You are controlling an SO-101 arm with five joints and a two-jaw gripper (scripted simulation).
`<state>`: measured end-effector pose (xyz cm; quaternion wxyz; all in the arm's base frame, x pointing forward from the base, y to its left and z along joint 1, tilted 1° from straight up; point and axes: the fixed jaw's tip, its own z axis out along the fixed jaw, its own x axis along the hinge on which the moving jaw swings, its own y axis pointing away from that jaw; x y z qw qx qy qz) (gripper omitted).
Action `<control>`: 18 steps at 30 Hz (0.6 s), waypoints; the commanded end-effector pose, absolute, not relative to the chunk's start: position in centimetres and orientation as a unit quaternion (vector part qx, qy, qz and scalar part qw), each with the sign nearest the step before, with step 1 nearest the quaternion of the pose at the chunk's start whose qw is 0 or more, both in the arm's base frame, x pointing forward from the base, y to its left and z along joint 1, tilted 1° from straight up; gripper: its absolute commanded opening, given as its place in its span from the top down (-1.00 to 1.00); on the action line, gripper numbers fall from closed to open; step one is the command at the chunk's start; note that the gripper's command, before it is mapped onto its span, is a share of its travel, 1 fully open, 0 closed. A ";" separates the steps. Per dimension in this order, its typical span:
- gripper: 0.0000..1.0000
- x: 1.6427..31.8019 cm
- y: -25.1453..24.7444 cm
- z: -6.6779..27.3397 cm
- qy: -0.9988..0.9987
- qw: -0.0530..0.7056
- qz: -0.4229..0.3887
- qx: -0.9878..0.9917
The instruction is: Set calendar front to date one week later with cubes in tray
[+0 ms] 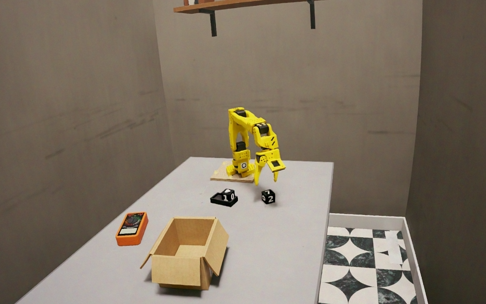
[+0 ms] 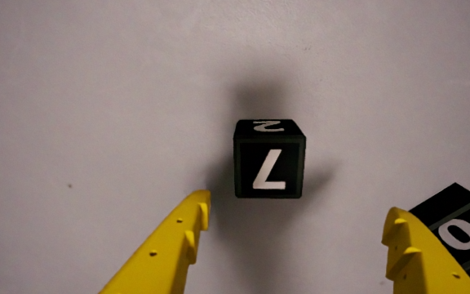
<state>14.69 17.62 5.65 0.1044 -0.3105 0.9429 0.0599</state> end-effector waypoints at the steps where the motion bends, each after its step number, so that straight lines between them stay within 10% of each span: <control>1: 0.30 14.1 17.6 4.6 0.938 0.021 0.012 -0.346; 18: 0.30 14.0 17.6 4.2 0.934 -0.005 -0.003 -0.356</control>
